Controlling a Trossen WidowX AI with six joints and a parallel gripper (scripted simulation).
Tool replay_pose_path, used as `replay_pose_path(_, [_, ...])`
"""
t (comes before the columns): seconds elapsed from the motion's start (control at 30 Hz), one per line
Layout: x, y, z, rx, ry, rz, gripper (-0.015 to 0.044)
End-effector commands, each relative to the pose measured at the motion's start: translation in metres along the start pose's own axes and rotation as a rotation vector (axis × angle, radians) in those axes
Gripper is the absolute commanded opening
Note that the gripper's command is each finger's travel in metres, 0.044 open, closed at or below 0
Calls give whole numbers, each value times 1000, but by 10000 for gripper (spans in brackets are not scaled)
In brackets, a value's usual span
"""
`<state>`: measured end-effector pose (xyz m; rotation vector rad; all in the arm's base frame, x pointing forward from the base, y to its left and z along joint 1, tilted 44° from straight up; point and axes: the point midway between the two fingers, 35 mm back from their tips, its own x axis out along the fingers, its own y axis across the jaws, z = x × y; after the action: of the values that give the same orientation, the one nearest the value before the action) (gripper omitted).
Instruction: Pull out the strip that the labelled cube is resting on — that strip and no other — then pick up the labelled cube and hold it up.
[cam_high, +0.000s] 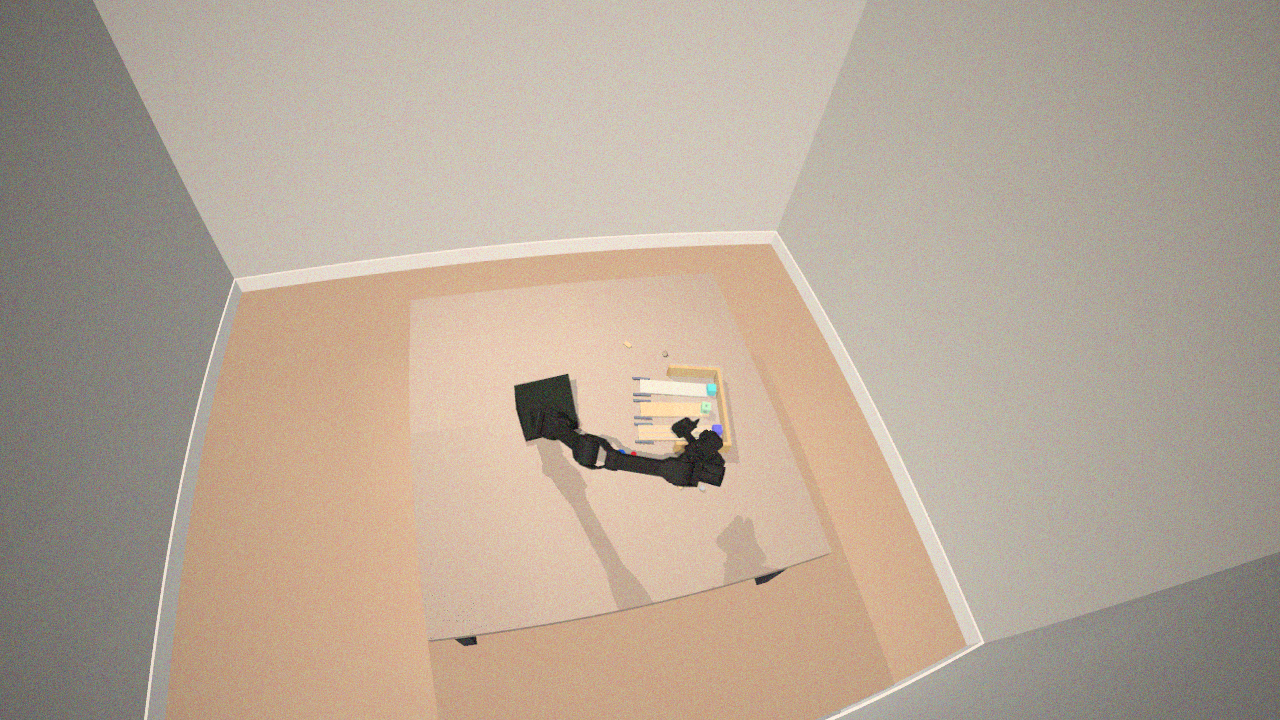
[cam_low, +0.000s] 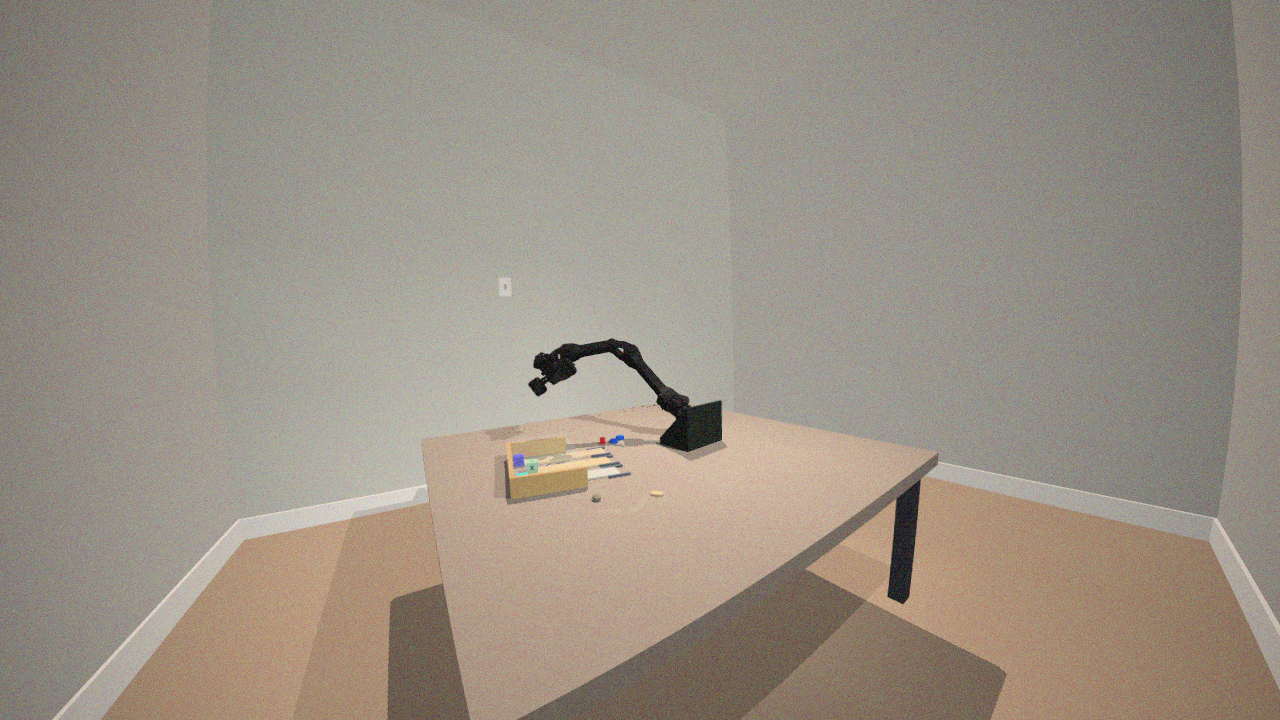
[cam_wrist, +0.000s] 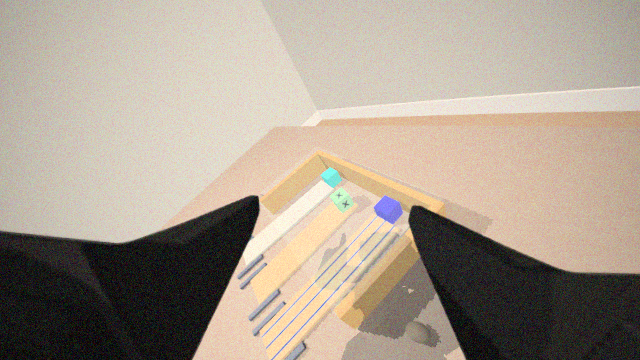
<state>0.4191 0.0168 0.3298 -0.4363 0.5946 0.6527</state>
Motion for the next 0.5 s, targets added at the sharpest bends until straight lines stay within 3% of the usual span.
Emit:
replay_pose_path(0.0, [2, 1, 0, 0, 6, -2, 400])
replay_pose_path(0.27, [76, 65, -22, -34, 206, -166, 400])
replay_pose_path(0.47, [106, 125, -45, -75, 270, -361, 400])
